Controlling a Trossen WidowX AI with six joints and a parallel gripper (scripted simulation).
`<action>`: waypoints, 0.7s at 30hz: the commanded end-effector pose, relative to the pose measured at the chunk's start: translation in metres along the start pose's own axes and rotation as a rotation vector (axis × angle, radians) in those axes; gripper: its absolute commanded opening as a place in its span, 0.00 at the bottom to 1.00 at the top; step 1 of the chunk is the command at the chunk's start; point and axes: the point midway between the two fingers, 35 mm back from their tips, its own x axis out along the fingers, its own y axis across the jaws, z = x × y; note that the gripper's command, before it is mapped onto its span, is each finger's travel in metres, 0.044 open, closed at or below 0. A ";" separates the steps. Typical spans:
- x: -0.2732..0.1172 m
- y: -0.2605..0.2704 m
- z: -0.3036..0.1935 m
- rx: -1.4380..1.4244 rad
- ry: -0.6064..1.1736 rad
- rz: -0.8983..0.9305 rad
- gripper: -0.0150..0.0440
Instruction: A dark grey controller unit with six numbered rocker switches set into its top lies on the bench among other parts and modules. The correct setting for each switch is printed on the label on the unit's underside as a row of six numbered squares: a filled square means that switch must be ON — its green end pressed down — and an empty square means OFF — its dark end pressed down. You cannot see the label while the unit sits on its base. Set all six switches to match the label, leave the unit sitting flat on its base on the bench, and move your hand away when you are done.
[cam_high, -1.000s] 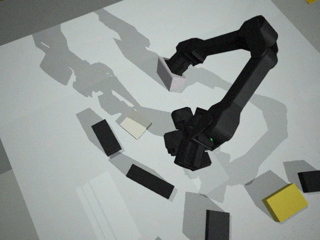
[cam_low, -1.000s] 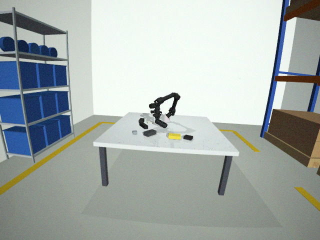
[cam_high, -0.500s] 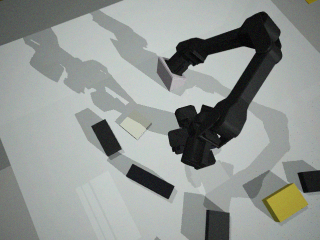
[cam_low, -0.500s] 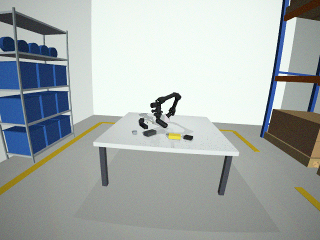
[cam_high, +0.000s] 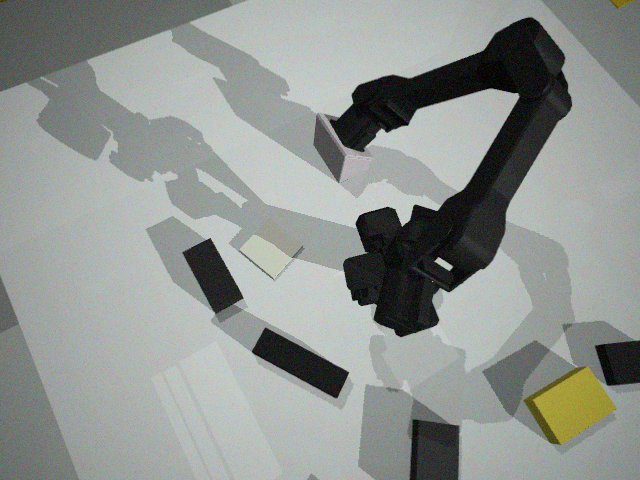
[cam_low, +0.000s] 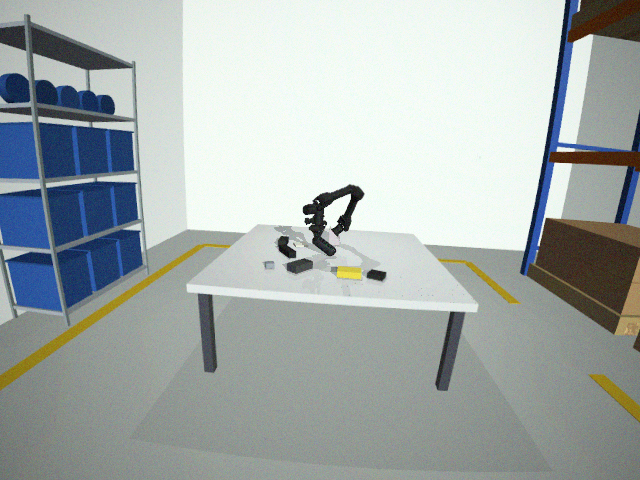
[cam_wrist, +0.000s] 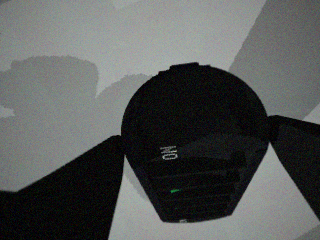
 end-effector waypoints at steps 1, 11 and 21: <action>-0.004 0.000 -0.005 0.003 -0.007 0.005 0.82; -0.008 0.000 -0.010 0.003 -0.023 0.005 0.82; -0.012 0.000 -0.016 0.003 -0.037 0.005 0.82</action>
